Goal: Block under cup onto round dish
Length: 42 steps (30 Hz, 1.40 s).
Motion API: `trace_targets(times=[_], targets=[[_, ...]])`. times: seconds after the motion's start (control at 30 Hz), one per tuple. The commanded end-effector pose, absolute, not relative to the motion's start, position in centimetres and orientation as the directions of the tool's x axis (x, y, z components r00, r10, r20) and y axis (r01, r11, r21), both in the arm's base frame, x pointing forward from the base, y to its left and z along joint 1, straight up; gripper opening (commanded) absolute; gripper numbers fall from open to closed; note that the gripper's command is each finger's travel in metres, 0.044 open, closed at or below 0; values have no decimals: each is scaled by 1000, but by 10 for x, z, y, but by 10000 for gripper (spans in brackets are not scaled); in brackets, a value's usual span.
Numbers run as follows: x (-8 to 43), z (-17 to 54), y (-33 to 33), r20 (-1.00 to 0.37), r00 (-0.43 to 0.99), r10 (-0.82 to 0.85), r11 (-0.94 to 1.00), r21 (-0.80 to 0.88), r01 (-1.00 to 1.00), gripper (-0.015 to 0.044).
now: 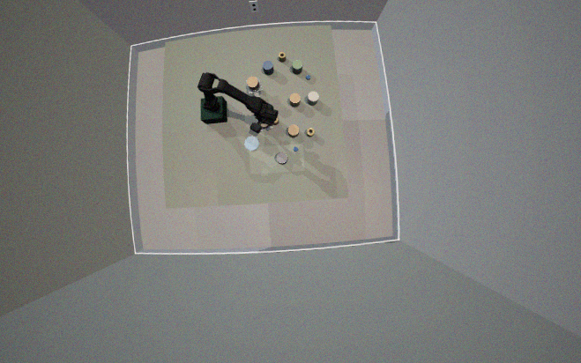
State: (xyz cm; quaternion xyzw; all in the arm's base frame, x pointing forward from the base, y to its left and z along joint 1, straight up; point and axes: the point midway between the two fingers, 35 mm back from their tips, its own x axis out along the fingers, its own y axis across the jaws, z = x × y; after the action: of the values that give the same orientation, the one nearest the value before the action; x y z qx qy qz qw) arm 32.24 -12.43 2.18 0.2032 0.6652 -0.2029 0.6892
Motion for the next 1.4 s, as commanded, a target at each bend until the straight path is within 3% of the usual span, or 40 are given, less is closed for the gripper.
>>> trace_targets(times=[0.0,0.2,0.23,1.37], targets=[[323,24,-124,-999,33,-8,833,11,553,163],[324,32,-125,-999,33,-9,833,11,553,5],[325,33,-125,-999,33,-9,833,11,553,0],[328,76,-127,-999,34,-9,833,11,553,0]])
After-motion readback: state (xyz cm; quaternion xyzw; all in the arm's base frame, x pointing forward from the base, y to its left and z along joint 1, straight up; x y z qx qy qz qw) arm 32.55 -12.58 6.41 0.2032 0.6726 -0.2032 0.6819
